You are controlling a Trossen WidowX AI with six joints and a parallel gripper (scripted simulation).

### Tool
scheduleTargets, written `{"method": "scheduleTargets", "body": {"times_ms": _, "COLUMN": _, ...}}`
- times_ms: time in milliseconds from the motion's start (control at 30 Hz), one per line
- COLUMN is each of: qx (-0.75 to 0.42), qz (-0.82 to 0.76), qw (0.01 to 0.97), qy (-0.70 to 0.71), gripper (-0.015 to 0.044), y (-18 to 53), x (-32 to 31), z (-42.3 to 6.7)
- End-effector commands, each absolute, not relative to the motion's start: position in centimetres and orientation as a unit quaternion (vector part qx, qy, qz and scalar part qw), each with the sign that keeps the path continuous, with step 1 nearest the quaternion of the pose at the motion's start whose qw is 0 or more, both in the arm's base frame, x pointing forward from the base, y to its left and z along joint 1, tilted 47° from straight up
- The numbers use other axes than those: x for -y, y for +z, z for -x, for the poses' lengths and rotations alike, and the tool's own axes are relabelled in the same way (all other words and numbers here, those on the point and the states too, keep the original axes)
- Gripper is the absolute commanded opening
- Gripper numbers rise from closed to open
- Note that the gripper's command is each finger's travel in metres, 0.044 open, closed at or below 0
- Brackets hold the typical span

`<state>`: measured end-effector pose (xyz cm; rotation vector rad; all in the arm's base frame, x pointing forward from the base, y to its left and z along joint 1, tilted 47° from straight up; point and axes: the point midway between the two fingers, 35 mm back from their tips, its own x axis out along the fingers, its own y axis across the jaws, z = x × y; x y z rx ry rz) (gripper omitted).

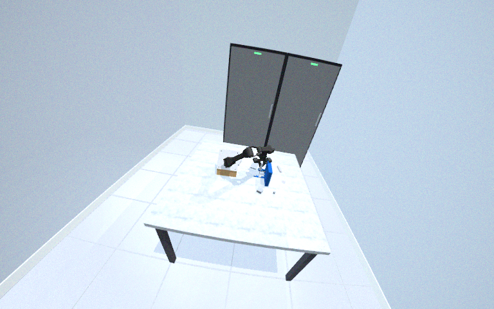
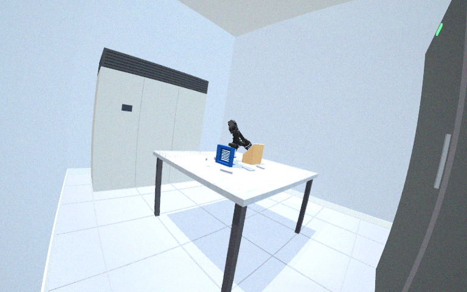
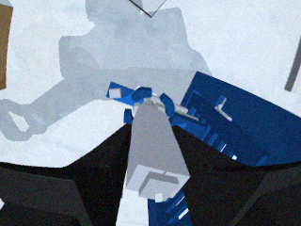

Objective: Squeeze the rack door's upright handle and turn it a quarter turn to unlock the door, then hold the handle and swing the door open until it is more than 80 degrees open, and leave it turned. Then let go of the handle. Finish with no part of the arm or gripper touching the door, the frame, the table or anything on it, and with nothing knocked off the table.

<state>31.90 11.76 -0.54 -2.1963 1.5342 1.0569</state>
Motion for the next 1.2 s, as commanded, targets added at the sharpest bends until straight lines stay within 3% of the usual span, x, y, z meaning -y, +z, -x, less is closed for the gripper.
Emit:
{"method": "scheduleTargets", "body": {"times_ms": 0, "qx": -0.524, "qz": 0.759, "qw": 0.120, "qy": 0.367, "gripper": 0.0182, "y": -0.46, "x": -11.68, "z": -31.95}}
{"method": "scheduleTargets", "body": {"times_ms": 167, "qx": -0.524, "qz": 0.759, "qw": 0.120, "qy": 0.367, "gripper": 0.0297, "y": -0.46, "x": -11.68, "z": -31.95}}
{"method": "scheduleTargets", "body": {"times_ms": 633, "qx": -0.611, "qz": 0.686, "qw": 0.346, "qy": 0.190, "gripper": 0.0297, "y": -0.45, "x": -11.67, "z": -31.93}}
{"method": "scheduleTargets", "body": {"times_ms": 1167, "qx": -0.637, "qz": 0.499, "qw": 0.584, "qy": -0.060, "gripper": 0.0297, "y": -0.45, "x": -11.67, "z": -31.91}}
